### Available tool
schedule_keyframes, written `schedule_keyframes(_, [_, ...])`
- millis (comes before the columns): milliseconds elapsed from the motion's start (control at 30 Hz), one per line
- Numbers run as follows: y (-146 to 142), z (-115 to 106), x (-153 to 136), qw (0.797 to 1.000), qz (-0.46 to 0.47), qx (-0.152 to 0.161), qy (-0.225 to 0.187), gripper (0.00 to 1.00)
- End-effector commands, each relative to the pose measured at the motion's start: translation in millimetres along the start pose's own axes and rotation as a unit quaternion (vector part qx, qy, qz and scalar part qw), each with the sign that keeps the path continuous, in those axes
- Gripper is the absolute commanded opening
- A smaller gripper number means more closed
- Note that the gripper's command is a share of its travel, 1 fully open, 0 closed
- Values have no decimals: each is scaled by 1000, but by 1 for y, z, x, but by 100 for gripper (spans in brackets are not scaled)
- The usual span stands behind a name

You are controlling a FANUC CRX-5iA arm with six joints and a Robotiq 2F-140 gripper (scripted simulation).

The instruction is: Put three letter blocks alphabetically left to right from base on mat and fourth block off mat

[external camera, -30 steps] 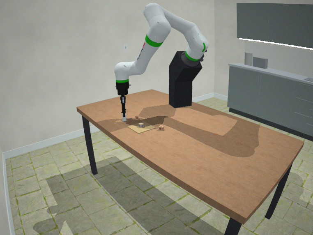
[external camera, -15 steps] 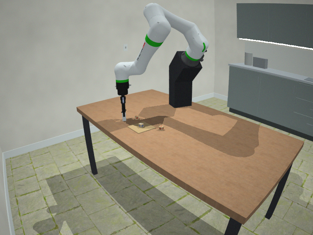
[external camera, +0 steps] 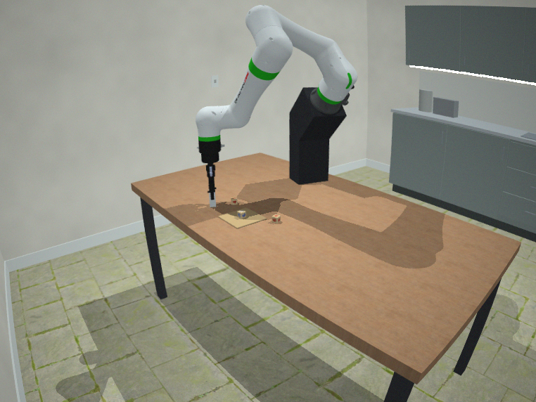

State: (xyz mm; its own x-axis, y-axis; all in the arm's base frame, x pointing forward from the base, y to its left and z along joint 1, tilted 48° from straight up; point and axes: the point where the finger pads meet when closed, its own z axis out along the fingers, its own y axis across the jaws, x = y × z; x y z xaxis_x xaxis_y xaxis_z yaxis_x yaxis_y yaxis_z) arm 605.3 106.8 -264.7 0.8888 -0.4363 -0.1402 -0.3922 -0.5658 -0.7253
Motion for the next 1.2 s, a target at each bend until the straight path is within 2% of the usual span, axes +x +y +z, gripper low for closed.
schedule_keyframes(0, [0, 0, 0, 1000, 0, 0, 0, 13])
schedule_keyframes(433, [0, -4, 0, 1000, 0, 0, 0, 13])
schedule_keyframes(567, [0, -21, 0, 1000, 0, 0, 0, 13])
schedule_keyframes(733, [0, -58, 0, 1000, 0, 0, 0, 13])
schedule_keyframes(800, [0, -58, 0, 1000, 0, 0, 0, 13])
schedule_keyframes(967, [0, -90, 0, 1000, 0, 0, 0, 13])
schedule_keyframes(1167, [0, -100, 0, 1000, 0, 0, 0, 13])
